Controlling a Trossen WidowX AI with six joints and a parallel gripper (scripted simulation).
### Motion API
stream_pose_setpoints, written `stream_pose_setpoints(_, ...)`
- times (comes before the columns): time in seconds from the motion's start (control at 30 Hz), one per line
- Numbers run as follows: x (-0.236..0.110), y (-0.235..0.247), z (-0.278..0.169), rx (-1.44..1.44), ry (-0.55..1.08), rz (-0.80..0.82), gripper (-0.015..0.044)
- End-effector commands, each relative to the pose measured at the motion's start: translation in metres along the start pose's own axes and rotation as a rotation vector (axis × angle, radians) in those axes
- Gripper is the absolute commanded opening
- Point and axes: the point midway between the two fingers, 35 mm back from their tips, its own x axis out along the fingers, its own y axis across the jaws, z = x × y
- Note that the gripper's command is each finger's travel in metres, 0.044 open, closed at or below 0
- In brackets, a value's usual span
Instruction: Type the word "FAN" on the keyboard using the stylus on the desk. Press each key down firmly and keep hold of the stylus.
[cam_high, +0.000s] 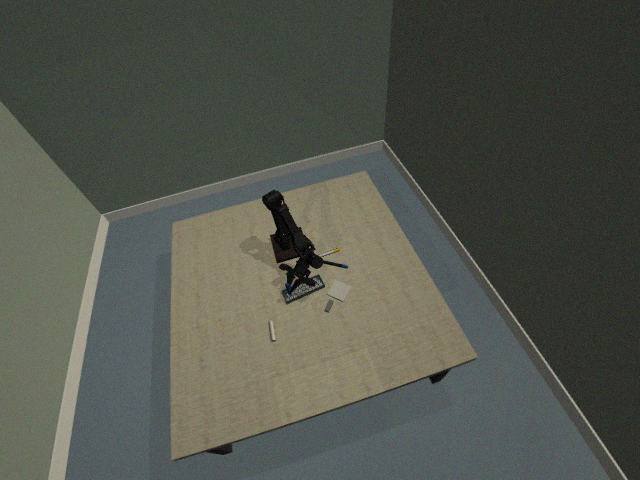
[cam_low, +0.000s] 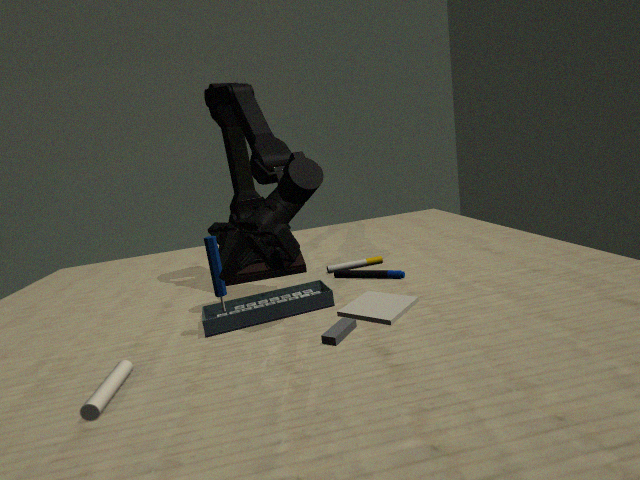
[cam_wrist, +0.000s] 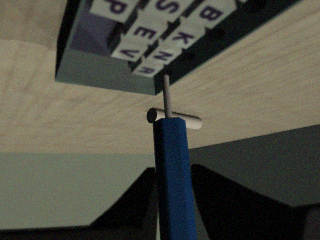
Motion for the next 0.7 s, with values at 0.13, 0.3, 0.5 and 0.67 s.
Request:
stream_pose_setpoints(0.13, 0.0016, 0.0002, 0.0037, -0.008, -0.005, -0.002, 0.0081)
stream_pose_setpoints(0.3, 0.0021, 0.0002, 0.0045, -0.008, -0.005, -0.002, 0.0081)
stream_pose_setpoints(0.5, 0.0031, 0.0003, 0.0063, -0.008, -0.005, -0.002, 0.0081)
stream_pose_setpoints(0.67, 0.0036, 0.0003, 0.0072, -0.008, -0.005, -0.002, 0.0081)
